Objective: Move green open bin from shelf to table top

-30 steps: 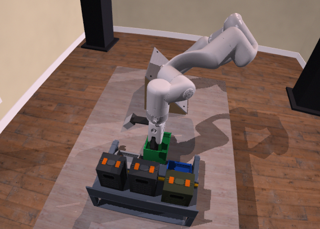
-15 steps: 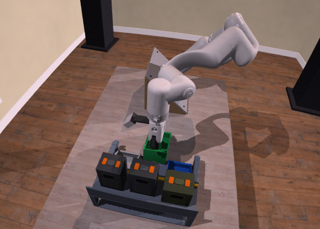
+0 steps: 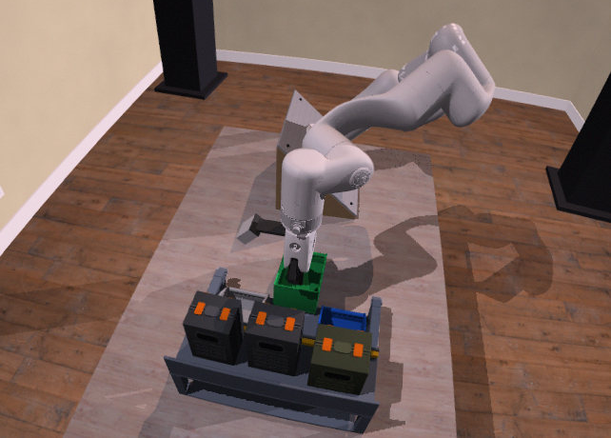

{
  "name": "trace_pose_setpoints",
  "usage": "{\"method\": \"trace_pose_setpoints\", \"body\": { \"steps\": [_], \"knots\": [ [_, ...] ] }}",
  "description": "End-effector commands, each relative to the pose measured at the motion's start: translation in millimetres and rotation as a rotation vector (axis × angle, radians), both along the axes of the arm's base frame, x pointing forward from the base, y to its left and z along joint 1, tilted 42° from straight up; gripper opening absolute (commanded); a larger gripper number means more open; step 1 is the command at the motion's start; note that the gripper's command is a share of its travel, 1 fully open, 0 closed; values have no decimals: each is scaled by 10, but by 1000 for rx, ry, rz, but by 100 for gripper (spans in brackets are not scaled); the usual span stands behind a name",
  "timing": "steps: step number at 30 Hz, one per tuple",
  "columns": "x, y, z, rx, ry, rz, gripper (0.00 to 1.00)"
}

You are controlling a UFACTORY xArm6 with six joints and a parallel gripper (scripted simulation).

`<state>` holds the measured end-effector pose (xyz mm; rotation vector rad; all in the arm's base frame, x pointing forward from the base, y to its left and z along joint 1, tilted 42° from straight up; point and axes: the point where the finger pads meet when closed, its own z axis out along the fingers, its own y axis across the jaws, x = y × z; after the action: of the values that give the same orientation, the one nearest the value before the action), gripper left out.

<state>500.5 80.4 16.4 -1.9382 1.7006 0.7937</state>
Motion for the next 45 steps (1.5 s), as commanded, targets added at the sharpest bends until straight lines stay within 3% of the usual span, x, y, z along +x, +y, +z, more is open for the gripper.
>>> {"method": "trace_pose_setpoints", "body": {
  "steps": [1, 45],
  "knots": [
    [14, -10, 13, -1, -4, -2, 33],
    [-26, 82, -93, -1, -4, -2, 33]
  ]
}}
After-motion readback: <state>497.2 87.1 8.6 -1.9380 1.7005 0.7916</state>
